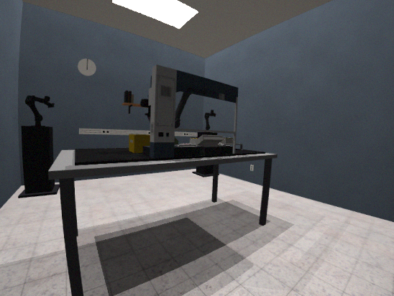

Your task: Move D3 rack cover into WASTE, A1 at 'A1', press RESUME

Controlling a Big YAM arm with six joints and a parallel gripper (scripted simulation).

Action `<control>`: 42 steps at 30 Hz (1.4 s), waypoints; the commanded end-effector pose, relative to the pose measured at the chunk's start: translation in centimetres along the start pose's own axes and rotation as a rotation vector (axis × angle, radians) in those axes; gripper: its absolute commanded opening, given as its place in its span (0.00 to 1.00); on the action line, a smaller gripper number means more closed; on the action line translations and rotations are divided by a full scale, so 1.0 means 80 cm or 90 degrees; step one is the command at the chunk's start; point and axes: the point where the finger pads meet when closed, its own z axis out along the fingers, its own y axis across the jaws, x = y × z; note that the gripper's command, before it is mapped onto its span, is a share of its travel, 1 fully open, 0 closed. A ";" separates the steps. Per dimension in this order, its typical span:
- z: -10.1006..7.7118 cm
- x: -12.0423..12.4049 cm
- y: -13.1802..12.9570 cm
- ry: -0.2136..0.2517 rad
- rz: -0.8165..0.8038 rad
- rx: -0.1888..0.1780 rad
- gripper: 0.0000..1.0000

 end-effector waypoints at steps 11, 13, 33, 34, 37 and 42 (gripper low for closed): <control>0.024 -0.004 -0.009 -0.001 0.005 0.007 0.00; 0.028 -0.005 -0.008 0.001 0.003 0.007 0.00; 0.066 -0.005 -0.008 0.001 0.003 0.007 0.00; 0.068 -0.005 -0.008 0.001 0.003 0.007 0.00; 0.074 -0.004 -0.009 0.000 0.004 0.008 0.00; 0.081 -0.005 -0.008 0.001 0.003 0.007 0.00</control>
